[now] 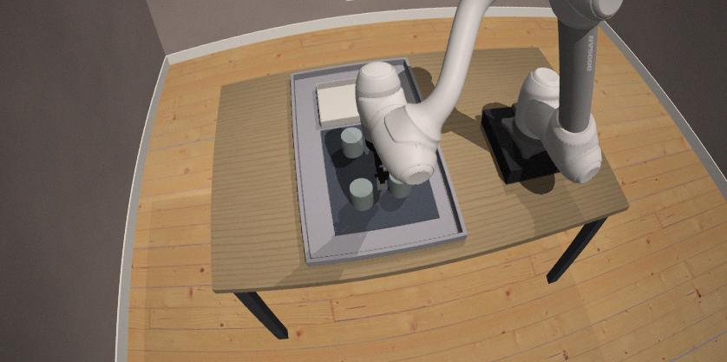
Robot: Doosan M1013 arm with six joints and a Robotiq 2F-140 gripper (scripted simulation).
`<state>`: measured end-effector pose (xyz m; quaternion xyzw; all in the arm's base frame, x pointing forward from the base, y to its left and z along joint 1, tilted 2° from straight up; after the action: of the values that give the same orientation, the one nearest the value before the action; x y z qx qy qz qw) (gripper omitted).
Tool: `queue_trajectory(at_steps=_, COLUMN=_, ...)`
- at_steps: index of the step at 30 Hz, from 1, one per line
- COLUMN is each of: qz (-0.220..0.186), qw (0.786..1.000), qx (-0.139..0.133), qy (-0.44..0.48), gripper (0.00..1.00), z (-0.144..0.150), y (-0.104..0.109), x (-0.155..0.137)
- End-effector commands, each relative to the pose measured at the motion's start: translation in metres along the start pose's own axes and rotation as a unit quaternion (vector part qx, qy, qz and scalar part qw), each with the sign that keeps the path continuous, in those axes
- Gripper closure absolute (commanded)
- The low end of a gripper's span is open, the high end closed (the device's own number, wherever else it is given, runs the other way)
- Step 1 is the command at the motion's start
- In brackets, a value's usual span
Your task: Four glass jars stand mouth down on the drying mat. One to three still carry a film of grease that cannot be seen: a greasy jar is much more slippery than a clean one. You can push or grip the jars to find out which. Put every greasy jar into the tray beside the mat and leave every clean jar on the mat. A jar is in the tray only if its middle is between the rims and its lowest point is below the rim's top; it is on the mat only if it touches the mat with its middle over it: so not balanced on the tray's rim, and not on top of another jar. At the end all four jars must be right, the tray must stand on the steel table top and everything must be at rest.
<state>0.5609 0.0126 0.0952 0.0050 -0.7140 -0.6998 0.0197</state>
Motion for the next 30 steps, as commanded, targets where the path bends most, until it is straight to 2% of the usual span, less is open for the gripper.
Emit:
queue_trajectory(at_steps=1, qz=-0.002, qw=1.000, qx=0.001, qy=-0.003, gripper=1.00, z=0.001, y=0.000, x=0.001)
queue_trajectory(at_steps=16, qz=-0.002, qw=1.000, qx=0.001, qy=-0.003, gripper=1.00, z=0.001, y=0.000, x=0.001)
queue_trajectory(at_steps=20, qz=-0.002, qw=1.000, qx=0.001, qy=-0.003, gripper=1.00, z=0.001, y=0.031, x=0.001)
queue_trajectory(at_steps=22, qz=-0.002, qw=1.000, qx=0.001, qy=-0.003, gripper=1.00, z=0.001, y=0.031, x=0.001)
queue_trajectory(at_steps=28, qz=-0.002, qw=1.000, qx=0.001, qy=-0.003, gripper=1.00, z=0.001, y=0.077, x=0.001)
queue_trajectory(at_steps=30, qz=-0.002, qw=1.000, qx=0.001, qy=-0.003, gripper=1.00, z=0.001, y=0.077, x=0.001)
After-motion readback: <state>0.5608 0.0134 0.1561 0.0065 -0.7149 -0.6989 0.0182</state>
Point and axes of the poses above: the point where the finger pads meet when closed, its own y axis back along the fingers, its own z axis across the jaws, x = y × z, the point moved 8 cm from there along y, back along the fingers, and after that the axes turned 11 degrees about y, right-handed, at the moved point
